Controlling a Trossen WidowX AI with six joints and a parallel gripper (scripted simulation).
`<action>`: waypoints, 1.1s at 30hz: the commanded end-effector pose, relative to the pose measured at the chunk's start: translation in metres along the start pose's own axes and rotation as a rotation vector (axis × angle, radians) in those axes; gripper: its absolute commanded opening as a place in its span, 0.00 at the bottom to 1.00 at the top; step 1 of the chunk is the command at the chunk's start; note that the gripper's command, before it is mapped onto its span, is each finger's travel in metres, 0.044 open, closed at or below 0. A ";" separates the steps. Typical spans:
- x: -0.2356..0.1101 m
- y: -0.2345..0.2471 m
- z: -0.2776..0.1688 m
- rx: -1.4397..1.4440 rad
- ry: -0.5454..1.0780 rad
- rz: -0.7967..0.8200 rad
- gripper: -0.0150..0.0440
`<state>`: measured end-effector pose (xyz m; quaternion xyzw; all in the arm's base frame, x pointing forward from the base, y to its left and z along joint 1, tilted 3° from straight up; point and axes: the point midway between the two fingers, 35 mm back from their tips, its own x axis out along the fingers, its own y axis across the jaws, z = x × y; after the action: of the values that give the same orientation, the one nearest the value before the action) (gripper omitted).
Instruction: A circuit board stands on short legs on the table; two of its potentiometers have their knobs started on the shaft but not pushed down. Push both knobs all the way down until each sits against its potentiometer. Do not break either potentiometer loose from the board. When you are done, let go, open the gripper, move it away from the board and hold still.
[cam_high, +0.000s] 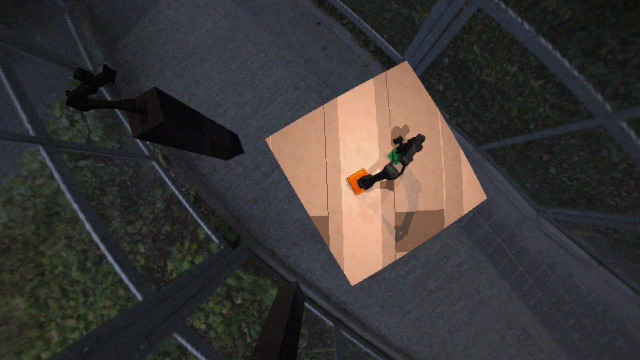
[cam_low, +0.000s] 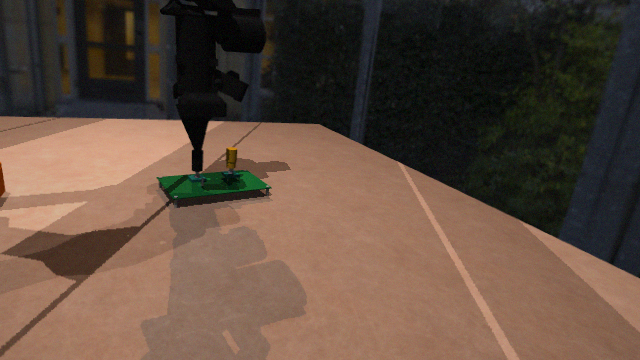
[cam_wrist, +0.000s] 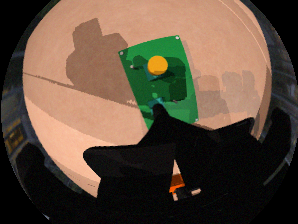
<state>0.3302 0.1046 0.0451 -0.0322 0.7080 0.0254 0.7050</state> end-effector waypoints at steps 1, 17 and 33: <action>0.019 -0.001 0.002 -0.005 0.019 -0.009 0.25; 0.022 -0.001 0.001 -0.005 0.019 -0.009 0.25; 0.023 -0.001 0.001 -0.005 0.019 -0.009 0.25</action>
<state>0.3301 0.1045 0.0407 -0.0323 0.7084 0.0254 0.7046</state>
